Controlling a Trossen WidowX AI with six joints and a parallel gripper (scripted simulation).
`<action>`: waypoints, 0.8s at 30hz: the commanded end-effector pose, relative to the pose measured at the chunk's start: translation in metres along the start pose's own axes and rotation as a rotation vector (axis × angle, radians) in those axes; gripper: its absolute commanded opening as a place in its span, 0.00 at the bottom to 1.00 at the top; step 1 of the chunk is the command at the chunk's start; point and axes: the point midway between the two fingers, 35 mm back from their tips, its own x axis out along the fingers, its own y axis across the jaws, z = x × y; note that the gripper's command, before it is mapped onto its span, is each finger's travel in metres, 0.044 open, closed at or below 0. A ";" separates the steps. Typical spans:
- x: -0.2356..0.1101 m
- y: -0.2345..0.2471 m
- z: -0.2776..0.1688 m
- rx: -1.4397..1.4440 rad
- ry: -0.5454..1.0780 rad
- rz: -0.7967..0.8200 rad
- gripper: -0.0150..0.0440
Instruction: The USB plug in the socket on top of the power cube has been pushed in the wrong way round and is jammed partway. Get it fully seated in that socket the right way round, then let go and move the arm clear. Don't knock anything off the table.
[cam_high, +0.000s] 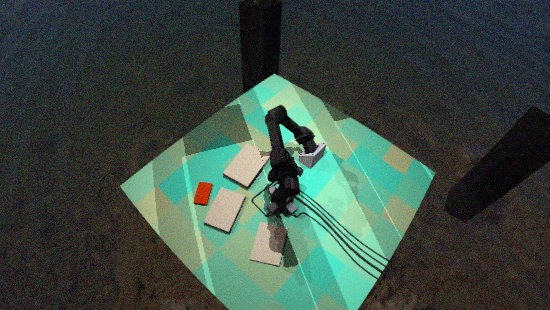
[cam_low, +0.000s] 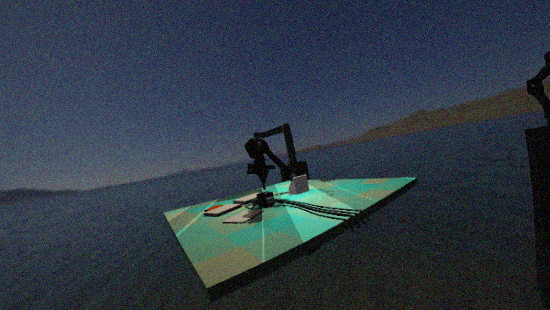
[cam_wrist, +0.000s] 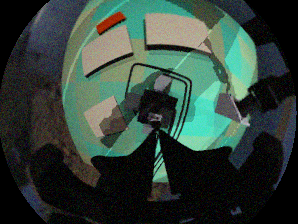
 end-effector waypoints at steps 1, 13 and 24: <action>0.000 0.000 0.000 -0.093 0.001 0.000 0.25; 0.000 0.000 0.000 -0.407 0.001 0.000 0.25; 0.000 0.000 0.000 -0.695 0.001 0.000 0.25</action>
